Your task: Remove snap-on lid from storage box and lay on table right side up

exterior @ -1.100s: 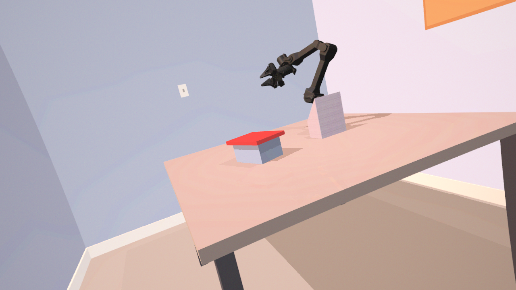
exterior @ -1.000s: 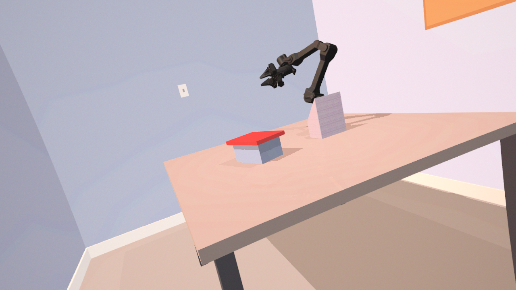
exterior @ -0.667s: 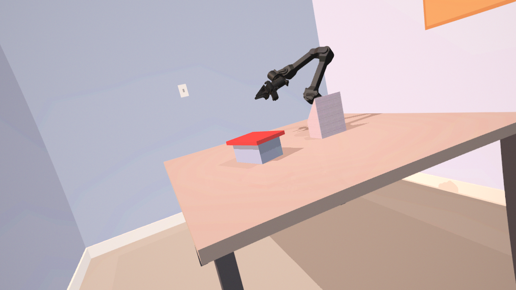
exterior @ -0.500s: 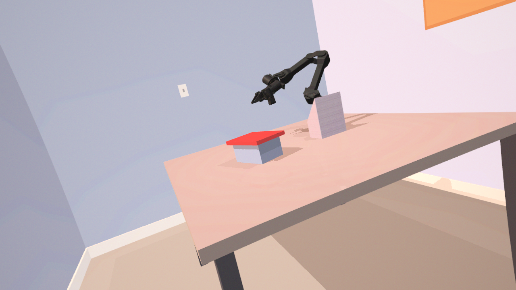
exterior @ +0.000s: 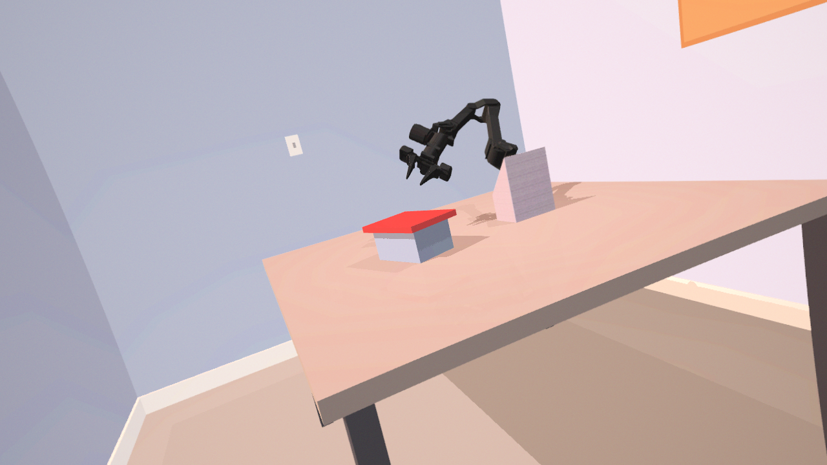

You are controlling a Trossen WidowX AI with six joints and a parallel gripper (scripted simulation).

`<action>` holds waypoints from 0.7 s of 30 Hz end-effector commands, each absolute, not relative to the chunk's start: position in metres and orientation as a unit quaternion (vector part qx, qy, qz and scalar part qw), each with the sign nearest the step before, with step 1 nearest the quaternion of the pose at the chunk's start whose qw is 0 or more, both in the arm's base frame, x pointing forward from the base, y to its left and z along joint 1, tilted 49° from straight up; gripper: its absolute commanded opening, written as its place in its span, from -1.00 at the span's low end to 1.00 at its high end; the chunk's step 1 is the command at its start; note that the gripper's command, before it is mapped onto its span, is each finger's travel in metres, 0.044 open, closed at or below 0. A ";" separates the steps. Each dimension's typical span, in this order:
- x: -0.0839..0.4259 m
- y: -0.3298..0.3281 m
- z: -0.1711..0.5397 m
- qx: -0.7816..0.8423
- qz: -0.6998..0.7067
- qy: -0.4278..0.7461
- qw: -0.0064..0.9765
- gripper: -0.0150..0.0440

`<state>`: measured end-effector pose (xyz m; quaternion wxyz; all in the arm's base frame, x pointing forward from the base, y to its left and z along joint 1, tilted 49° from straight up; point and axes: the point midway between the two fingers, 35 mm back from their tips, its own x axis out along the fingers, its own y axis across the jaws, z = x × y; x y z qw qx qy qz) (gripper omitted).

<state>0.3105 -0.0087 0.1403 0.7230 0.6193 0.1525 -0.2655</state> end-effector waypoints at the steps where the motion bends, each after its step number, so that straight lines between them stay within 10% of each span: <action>1: 0.307 0.012 0.113 0.515 -0.267 0.192 0.791 0.31; 21: 0.291 0.028 0.045 0.274 -0.239 0.257 0.895 0.31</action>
